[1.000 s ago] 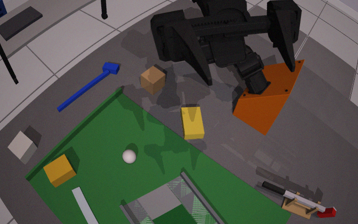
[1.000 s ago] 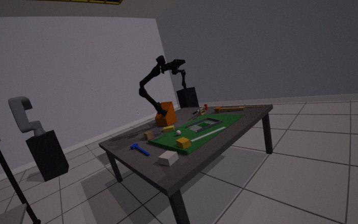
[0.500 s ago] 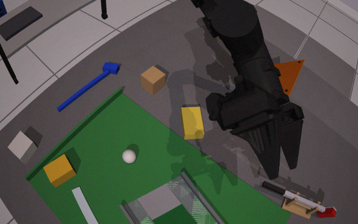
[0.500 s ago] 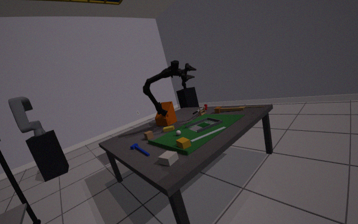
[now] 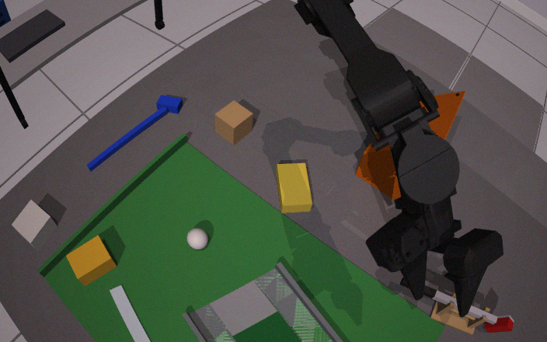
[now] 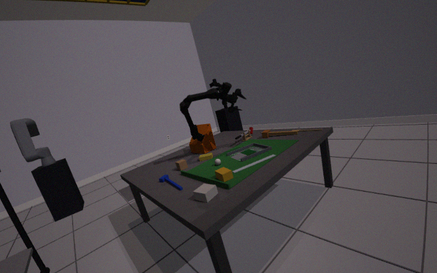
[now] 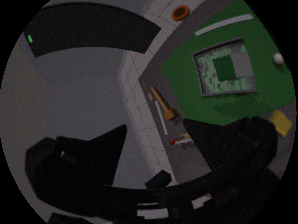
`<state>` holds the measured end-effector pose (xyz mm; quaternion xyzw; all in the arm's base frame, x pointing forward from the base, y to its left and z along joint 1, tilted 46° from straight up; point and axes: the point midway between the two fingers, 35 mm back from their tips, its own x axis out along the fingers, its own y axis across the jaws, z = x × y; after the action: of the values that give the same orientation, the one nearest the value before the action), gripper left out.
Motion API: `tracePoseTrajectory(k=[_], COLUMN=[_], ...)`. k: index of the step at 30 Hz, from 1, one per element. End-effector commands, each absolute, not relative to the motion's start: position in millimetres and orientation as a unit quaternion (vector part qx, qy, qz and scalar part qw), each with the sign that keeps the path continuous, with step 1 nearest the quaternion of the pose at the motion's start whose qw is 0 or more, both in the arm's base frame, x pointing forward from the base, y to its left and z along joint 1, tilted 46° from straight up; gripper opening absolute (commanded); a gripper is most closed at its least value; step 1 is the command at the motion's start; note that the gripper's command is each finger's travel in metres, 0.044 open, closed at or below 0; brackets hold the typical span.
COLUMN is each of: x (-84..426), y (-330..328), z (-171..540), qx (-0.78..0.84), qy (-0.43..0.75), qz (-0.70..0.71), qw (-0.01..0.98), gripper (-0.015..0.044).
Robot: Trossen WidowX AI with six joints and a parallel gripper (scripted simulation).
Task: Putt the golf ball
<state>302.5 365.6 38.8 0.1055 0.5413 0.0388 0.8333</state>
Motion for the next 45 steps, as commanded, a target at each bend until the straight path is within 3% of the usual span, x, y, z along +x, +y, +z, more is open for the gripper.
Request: tracePoseTrajectory(k=[1, 11, 25, 45], x=[285.3, 258.5, 208.2, 210.4], y=[326.9, 276.2, 201.9, 184.4], z=[-23.5, -82.1, -137.4, -154.2], qx=[-0.173, -0.466, -0.697, -0.698], qy=[0.566, 0.571, 0.514, 0.513], qz=[0.116, 0.242, 0.427, 0.428], qw=[0.797, 0.631, 0.26, 0.256], gripper=[0.044, 0.044, 0.044, 0.044])
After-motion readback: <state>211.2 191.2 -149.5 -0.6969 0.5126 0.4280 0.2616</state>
